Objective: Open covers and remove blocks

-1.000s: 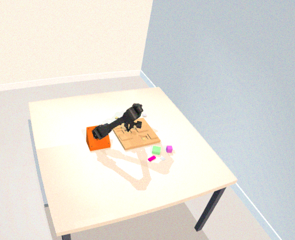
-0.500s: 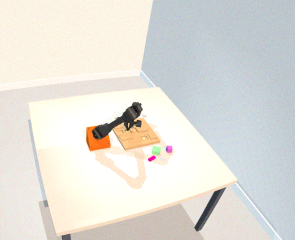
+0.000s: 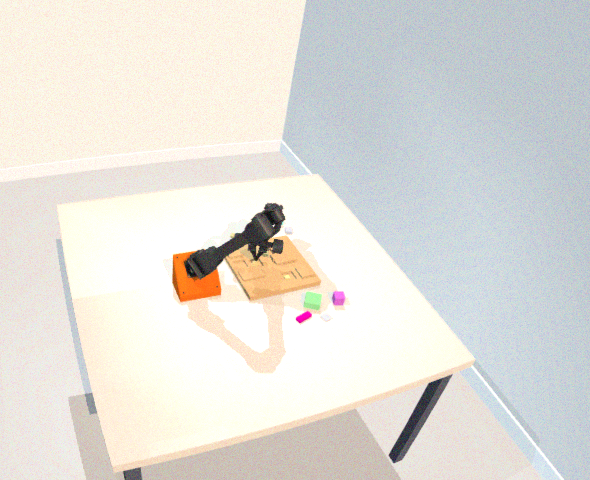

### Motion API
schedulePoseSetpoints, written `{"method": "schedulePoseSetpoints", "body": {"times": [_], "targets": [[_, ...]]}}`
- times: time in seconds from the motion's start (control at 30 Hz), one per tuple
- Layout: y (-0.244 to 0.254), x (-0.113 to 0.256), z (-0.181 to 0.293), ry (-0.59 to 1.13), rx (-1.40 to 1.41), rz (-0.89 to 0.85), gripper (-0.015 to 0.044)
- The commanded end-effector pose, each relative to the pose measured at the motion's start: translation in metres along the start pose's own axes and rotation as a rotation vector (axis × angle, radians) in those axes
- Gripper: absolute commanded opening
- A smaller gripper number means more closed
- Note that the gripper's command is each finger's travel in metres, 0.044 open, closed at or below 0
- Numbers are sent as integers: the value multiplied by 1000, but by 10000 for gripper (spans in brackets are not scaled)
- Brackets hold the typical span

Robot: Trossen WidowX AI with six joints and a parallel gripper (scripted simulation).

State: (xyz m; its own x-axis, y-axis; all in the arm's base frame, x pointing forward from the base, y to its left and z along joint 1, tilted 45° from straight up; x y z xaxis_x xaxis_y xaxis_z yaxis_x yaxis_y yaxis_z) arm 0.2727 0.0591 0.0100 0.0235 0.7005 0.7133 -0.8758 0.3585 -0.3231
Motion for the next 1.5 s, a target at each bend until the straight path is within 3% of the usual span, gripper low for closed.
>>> {"method": "schedulePoseSetpoints", "body": {"times": [0.0,1.47], "targets": [[0,0,0,-1,-6,-4,0],[-2,-15,1,0,-6,-3,0]]}}
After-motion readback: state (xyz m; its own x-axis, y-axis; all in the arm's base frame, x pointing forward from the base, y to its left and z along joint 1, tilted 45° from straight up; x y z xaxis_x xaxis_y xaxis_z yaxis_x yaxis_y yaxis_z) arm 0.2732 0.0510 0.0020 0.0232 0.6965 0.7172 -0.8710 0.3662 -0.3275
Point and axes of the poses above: the point midway between the two fingers, 35 mm back from their tips, its own x axis back along the fingers, its own y axis across the jaws, z = x × y, the point moved 8 cm from there along x, back along the fingers, and after that the axes turned 3 degrees about x, right-handed, at the moved point
